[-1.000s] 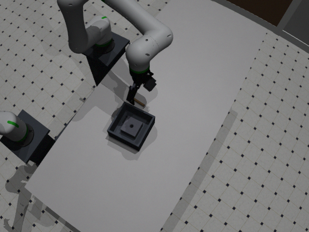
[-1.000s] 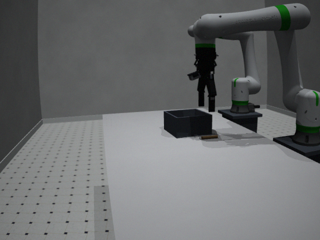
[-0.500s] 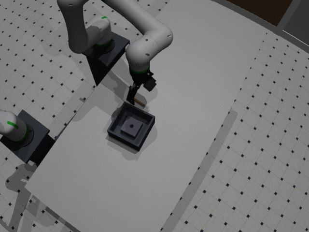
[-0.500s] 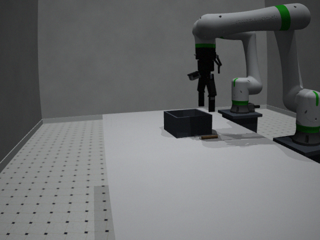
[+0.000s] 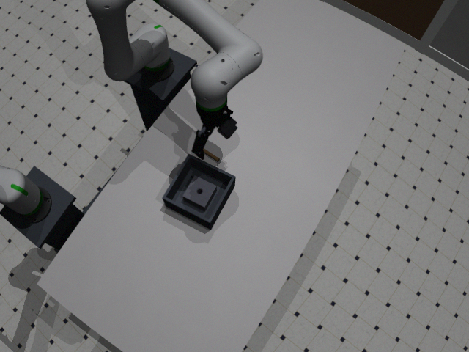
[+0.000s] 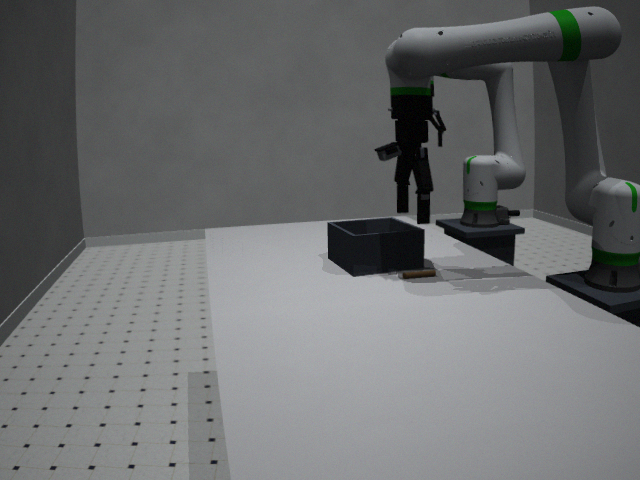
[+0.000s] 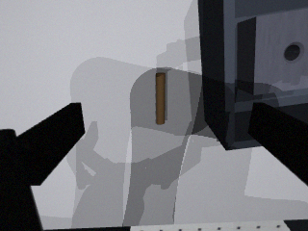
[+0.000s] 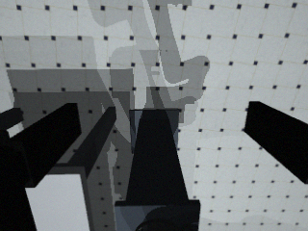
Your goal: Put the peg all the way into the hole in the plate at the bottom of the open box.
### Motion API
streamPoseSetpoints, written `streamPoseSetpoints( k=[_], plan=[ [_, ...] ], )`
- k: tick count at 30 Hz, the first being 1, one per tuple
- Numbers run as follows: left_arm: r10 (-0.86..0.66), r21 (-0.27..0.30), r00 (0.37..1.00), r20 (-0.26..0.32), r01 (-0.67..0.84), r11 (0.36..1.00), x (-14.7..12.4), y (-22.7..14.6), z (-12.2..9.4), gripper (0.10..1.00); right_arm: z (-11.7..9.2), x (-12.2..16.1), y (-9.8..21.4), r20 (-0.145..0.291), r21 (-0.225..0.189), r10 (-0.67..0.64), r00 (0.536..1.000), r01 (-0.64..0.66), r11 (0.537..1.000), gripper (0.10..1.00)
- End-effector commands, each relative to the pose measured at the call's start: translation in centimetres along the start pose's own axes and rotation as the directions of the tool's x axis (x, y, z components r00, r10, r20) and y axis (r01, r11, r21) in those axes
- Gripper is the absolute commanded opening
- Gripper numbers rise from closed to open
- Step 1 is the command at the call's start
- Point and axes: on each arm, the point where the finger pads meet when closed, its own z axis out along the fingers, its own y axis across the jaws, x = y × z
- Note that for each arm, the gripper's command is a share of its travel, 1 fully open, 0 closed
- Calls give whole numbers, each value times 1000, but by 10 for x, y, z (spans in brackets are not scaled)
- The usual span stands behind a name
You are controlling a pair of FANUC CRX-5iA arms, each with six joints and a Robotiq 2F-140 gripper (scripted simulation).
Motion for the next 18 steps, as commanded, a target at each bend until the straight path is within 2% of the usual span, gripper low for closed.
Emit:
streamPoseSetpoints(
  k=[1,7,8,18],
  plan=[
    [-6,-6,1000,-12,6,1000,4,1,-5,1000,-5,3,2,-14,-1,-3,1000,3,1000,1000],
    [-6,-6,1000,-12,6,1000,4,1,-5,1000,-5,3,3,-14,-1,-4,1000,4,1000,1000],
    [-6,-6,1000,-12,6,1000,4,1,-5,327,-5,3,3,-14,-1,-4,1000,4,1000,1000],
    [-6,-6,1000,-12,6,1000,4,1,-5,327,-5,3,3,-14,-1,-4,1000,4,1000,1000]
  ],
)
